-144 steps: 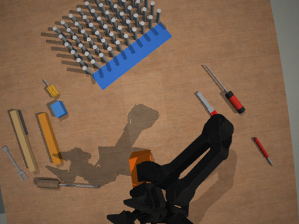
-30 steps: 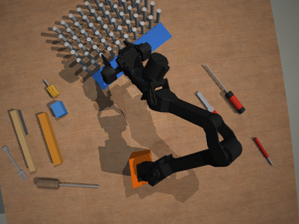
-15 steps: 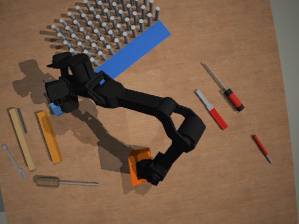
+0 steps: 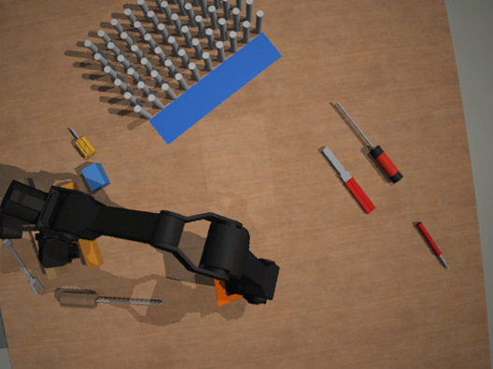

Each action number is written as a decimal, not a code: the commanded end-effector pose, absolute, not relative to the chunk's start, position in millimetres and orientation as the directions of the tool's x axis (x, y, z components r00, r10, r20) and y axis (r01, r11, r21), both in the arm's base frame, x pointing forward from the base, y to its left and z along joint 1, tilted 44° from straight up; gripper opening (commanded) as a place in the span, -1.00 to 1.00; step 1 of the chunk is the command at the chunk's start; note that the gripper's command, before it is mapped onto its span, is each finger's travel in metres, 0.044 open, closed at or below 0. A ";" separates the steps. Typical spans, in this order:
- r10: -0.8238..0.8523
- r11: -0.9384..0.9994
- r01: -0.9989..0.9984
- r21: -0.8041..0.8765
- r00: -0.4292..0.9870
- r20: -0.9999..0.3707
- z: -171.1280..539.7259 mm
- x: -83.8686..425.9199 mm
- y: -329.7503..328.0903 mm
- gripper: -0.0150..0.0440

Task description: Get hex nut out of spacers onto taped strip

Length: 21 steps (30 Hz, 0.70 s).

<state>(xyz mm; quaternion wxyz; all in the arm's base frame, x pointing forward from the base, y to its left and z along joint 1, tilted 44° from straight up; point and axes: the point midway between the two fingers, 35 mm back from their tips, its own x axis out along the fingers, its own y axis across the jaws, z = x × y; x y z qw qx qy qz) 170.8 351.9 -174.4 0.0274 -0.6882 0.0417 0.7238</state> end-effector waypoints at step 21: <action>-0.660 -0.086 0.989 0.124 0.036 -0.750 -259.6 -44.1 280.9 1.00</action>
